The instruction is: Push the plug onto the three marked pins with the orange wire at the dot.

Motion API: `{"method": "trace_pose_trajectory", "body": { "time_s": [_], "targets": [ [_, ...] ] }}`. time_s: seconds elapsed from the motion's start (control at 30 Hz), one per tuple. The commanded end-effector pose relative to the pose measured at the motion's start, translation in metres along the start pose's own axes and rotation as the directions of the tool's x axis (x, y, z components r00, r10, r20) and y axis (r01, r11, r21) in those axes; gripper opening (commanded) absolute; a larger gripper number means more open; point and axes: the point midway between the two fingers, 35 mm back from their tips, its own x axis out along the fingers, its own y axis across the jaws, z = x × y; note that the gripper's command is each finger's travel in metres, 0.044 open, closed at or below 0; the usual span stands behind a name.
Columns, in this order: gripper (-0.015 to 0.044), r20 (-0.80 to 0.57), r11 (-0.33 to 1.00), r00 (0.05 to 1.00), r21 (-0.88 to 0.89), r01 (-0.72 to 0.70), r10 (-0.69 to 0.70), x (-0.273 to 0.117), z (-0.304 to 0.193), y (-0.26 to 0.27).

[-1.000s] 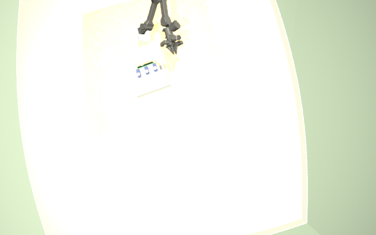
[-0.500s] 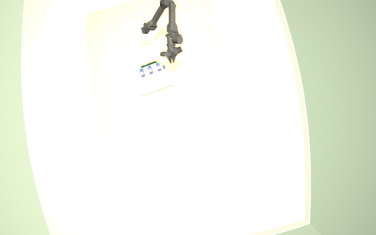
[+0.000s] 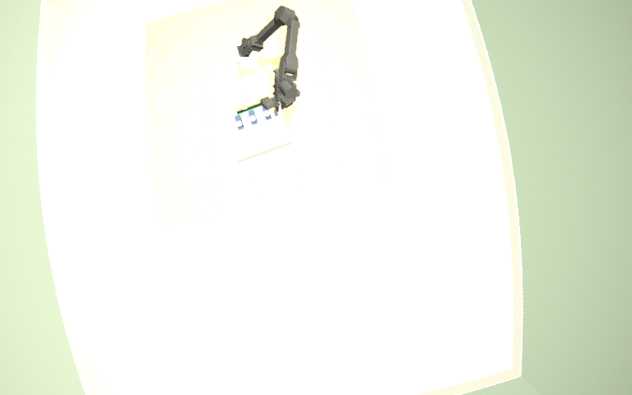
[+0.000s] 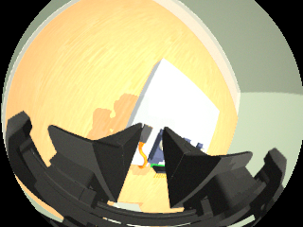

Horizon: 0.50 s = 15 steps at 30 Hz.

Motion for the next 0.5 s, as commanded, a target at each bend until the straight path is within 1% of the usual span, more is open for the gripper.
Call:
{"method": "trace_pose_trajectory", "body": {
  "time_s": [0.0,0.23,0.47],
  "targets": [
    [0.0115,-0.084,0.997,0.994,0.057,-0.061,0.066,0.009,-0.008,-0.005],
    [0.0115,-0.212,0.965,0.955,0.204,-0.165,0.208,0.020,-0.022,-0.011],
    [0.0115,-0.282,0.893,0.888,0.376,-0.247,0.364,0.026,-0.032,-0.016]
  ]
}}
